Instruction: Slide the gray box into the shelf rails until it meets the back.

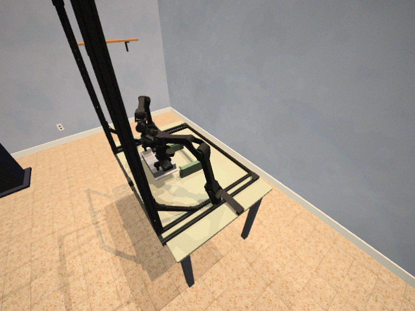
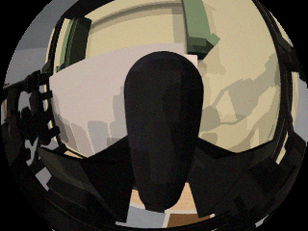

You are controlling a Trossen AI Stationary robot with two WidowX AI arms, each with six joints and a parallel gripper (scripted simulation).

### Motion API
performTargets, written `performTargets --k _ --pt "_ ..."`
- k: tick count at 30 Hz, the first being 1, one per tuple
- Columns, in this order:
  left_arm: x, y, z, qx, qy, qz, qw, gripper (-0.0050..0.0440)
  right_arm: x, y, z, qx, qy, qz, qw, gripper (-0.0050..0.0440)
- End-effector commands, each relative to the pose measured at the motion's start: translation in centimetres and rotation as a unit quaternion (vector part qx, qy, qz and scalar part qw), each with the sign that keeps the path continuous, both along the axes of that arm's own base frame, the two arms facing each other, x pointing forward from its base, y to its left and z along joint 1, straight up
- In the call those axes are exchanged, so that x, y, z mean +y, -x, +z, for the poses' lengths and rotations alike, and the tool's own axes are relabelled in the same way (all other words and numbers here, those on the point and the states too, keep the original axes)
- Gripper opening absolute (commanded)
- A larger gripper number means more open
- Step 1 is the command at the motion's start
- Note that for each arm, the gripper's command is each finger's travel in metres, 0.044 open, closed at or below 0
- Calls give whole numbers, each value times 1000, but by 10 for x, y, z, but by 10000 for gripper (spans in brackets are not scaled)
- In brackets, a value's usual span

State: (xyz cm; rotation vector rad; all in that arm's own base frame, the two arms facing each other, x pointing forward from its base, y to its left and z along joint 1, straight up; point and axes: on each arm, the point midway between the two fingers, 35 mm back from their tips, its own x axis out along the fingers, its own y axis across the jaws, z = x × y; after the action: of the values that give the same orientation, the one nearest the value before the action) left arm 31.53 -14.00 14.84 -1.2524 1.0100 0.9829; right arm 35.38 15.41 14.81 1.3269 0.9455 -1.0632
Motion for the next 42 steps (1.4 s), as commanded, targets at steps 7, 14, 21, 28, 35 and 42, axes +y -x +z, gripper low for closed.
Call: performTargets --k 7,14,21,28,35,42 --pt "7 -2 8 -15 7 1 1000 0 -8 1 9 -12 -3 2 1000 0" --pt "15 -3 8 -15 7 1 1000 0 -16 2 8 -12 -3 2 1000 0" --pt "20 -4 8 -15 7 1 1000 0 -21 2 8 -12 -3 2 1000 0" --pt "28 -4 7 -15 7 1 1000 0 -29 3 8 -12 -3 2 1000 0" --pt "36 -5 7 -15 7 1 1000 0 -37 4 8 -12 -3 2 1000 0" --pt "42 -5 7 -15 7 1 1000 0 -43 4 8 -12 -3 2 1000 0"
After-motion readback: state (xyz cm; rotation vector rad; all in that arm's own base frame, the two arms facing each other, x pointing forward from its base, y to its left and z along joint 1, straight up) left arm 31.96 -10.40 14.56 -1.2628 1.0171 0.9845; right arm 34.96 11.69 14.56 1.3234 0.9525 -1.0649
